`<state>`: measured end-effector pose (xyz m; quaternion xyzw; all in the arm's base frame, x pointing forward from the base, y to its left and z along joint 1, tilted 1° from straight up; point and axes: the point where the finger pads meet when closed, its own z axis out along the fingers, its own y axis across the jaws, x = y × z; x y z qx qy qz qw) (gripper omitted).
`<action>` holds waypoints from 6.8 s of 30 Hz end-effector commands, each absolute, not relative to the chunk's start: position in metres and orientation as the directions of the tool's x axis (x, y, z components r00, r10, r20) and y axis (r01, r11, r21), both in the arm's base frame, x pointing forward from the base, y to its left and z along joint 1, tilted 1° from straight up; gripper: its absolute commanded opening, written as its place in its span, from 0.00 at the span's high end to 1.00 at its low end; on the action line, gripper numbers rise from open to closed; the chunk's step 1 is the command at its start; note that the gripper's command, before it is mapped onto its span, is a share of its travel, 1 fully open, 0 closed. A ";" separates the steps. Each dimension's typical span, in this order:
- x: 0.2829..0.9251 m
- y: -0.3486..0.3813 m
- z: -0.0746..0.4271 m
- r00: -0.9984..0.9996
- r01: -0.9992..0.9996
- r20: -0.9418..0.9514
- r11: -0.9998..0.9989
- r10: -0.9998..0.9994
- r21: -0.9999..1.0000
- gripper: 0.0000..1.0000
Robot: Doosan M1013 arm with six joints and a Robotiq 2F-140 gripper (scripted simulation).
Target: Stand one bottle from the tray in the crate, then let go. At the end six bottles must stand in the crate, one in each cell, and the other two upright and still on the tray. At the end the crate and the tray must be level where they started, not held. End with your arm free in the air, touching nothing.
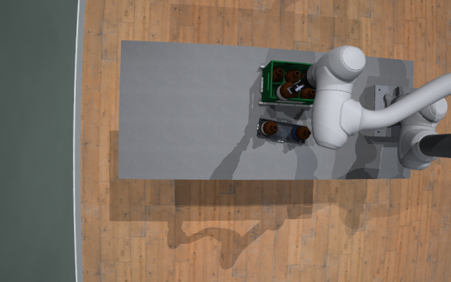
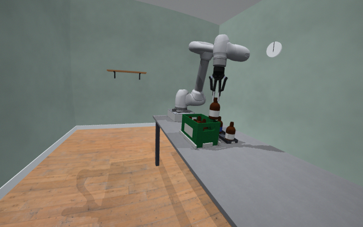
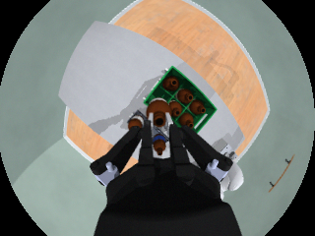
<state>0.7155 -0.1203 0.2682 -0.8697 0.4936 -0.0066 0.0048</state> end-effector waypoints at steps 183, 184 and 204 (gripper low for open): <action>0.722 -0.146 0.229 0.513 -0.858 0.007 -0.513 -0.859 -0.015 1.00; 0.722 -0.146 0.229 0.513 -0.858 0.007 -0.513 -0.859 -0.015 1.00; 0.722 -0.146 0.221 0.513 -0.858 0.007 -0.513 -0.859 -0.015 1.00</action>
